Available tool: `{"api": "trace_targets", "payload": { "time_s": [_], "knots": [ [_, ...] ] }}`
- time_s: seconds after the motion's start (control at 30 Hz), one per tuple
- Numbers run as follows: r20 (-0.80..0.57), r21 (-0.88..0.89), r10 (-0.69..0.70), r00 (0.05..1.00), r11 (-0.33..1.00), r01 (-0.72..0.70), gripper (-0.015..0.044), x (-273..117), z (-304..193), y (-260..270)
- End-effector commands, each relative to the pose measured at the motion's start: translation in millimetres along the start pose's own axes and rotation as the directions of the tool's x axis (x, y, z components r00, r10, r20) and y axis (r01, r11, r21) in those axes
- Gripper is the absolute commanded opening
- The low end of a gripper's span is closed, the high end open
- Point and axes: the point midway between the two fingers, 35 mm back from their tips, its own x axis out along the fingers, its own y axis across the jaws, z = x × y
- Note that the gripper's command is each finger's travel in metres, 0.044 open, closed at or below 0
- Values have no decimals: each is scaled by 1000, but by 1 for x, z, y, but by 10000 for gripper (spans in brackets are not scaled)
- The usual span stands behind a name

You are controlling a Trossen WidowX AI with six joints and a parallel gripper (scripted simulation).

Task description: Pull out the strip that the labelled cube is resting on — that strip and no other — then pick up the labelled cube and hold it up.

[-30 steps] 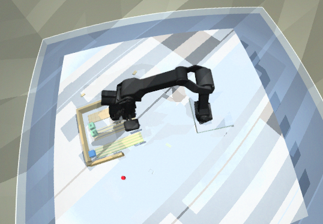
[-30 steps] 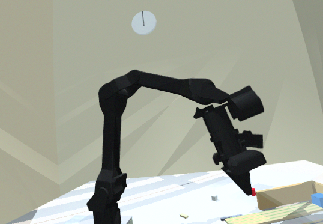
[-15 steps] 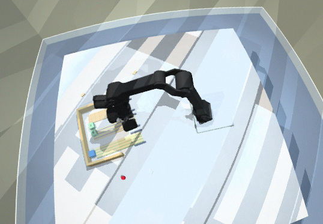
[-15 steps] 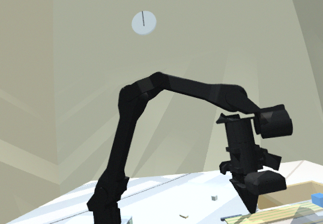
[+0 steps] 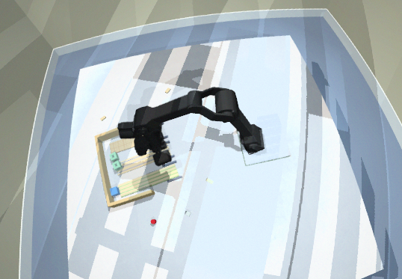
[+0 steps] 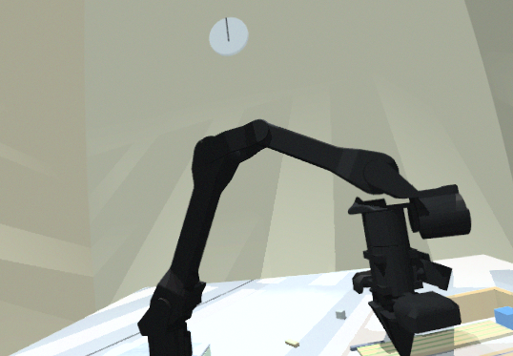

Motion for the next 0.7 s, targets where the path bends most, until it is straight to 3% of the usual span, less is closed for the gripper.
{"api": "trace_targets", "payload": {
  "time_s": [0.0, 0.67],
  "knots": [
    [-1, -2, -1, 1000, 1000, 1, 0, 6, 0, 0],
    [-1, -2, -1, 1000, 1000, 1, 0, 38, 0, 2]
  ]
}}
